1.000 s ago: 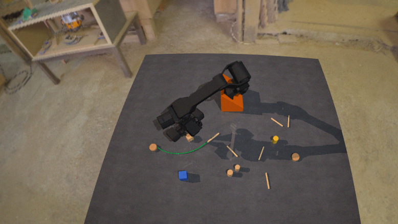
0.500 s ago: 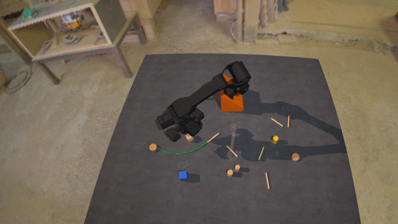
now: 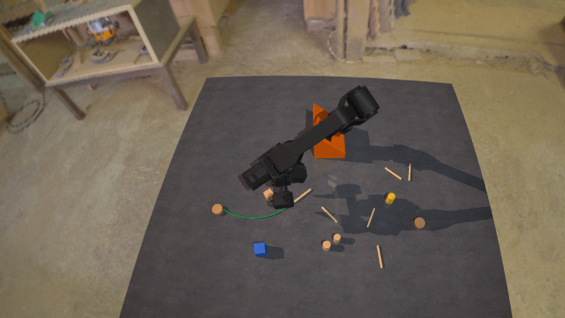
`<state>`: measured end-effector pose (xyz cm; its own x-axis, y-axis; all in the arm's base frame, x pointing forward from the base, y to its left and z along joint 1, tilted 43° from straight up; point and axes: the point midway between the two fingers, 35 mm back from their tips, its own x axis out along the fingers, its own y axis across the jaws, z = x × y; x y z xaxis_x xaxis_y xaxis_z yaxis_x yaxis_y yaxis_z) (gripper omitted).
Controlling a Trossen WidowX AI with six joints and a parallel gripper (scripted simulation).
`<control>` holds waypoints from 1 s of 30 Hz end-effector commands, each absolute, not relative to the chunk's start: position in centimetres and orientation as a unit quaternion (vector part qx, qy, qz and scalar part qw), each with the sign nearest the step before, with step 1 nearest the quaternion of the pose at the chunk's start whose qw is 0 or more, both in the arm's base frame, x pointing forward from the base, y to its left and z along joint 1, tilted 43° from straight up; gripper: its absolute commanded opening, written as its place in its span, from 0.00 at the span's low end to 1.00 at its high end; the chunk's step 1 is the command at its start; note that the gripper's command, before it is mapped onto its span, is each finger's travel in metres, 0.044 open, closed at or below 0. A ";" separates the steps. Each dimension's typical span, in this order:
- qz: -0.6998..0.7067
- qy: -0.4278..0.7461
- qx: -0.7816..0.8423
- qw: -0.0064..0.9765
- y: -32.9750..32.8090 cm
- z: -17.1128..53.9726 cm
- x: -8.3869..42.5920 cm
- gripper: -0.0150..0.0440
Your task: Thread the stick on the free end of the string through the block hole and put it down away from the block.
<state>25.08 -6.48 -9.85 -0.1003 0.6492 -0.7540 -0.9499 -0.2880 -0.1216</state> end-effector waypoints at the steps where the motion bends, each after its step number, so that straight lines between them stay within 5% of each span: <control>1: 0.742 0.002 -0.499 0.447 -3.4 -7.7 24.6 0.92; 3: 0.742 -0.005 -0.504 0.442 -3.3 -7.6 24.6 1.00; 10: 0.742 -0.005 -0.504 0.442 -3.3 -7.6 24.6 1.00; 22: 0.742 -0.005 -0.504 0.442 -3.3 -7.6 24.6 0.47; 30: 0.742 -0.005 -0.504 0.442 -3.2 -7.7 24.6 0.46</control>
